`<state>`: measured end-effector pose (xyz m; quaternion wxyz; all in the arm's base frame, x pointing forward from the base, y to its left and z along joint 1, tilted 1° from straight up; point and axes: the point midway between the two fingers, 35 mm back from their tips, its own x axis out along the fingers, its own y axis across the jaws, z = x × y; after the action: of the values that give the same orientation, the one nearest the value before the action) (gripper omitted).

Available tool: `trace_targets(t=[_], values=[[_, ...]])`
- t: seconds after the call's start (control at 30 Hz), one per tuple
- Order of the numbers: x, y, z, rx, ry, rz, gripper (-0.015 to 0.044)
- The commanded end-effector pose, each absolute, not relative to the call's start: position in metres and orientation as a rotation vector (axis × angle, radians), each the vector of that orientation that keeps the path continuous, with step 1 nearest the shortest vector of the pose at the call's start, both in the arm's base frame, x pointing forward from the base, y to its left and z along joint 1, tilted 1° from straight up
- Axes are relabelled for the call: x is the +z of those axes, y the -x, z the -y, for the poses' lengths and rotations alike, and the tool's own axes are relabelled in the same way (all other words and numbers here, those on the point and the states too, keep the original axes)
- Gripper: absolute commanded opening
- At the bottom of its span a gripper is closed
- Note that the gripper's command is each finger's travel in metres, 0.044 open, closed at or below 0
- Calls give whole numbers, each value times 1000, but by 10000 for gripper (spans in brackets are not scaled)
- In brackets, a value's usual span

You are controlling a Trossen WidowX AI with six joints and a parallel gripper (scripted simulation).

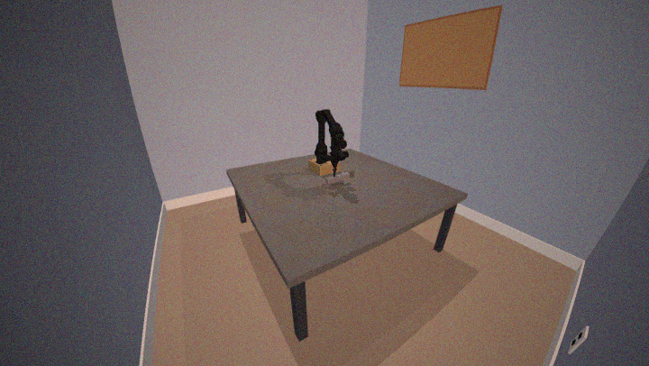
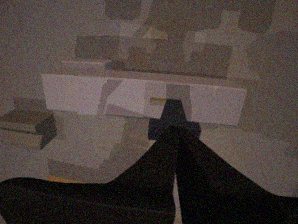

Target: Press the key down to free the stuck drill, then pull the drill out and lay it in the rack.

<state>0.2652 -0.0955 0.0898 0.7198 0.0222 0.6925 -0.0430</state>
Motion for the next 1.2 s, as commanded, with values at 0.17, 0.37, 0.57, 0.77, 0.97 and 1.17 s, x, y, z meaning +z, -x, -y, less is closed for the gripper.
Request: trace_targets(t=[0.17,0.37,0.57,0.77,0.97,1.17], values=[[81,-266,96,-93,-46,-1538,0],[77,-267,96,-93,-46,-1538,0],[75,-265,96,-93,-46,-1538,0],[75,-264,96,-93,-46,-1538,26],[122,-268,95,-93,-46,-1537,184],[142,-267,94,-93,-46,-1537,341]])
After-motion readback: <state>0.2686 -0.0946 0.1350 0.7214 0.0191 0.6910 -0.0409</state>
